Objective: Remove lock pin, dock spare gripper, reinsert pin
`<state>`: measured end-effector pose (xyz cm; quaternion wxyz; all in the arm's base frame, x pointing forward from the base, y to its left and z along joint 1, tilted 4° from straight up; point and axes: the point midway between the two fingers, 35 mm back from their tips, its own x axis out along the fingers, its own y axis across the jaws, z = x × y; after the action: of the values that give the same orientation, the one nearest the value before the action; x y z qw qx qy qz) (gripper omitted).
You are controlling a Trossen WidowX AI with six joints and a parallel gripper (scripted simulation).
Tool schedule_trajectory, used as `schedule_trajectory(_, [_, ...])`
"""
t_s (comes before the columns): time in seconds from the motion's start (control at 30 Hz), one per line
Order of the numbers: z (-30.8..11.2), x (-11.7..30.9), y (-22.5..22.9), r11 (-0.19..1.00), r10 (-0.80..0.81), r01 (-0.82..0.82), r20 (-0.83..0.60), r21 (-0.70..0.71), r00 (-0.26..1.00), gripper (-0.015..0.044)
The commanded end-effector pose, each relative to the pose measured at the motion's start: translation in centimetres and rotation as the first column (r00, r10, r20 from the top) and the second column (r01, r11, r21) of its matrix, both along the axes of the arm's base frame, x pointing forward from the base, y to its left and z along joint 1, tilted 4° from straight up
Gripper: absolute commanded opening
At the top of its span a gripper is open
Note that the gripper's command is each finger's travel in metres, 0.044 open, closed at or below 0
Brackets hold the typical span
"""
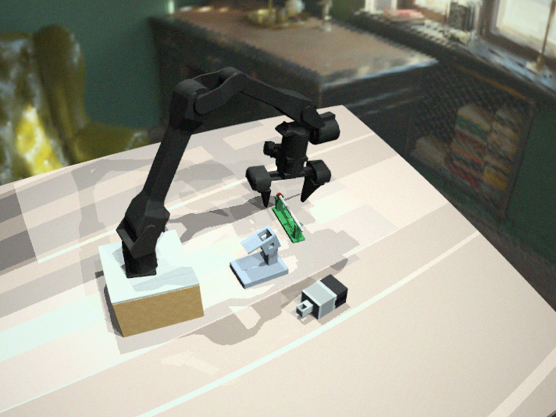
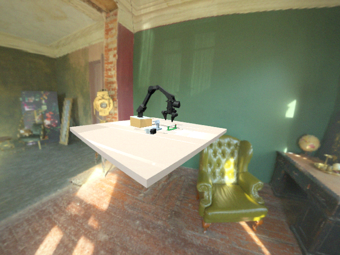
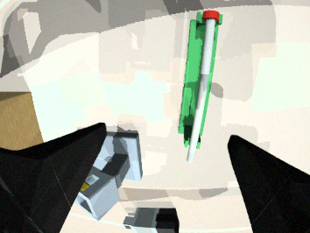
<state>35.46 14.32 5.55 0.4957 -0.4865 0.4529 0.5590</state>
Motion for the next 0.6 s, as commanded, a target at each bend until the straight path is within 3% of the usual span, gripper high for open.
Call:
schedule_trajectory(0.0, [1.1, -0.1, -0.1, 1.0, 0.0, 0.0, 0.001, 0.0, 1.0, 0.044])
schedule_trajectory(0.27, [1.7, -0.4, -0.2, 1.0, -0.001, 0.001, -0.013, -0.004, 1.0, 0.044])
schedule_trajectory(0.57, [7.3, -0.8, -0.6, 1.0, -0.002, 0.001, -0.013, -0.005, 1.0, 0.044])
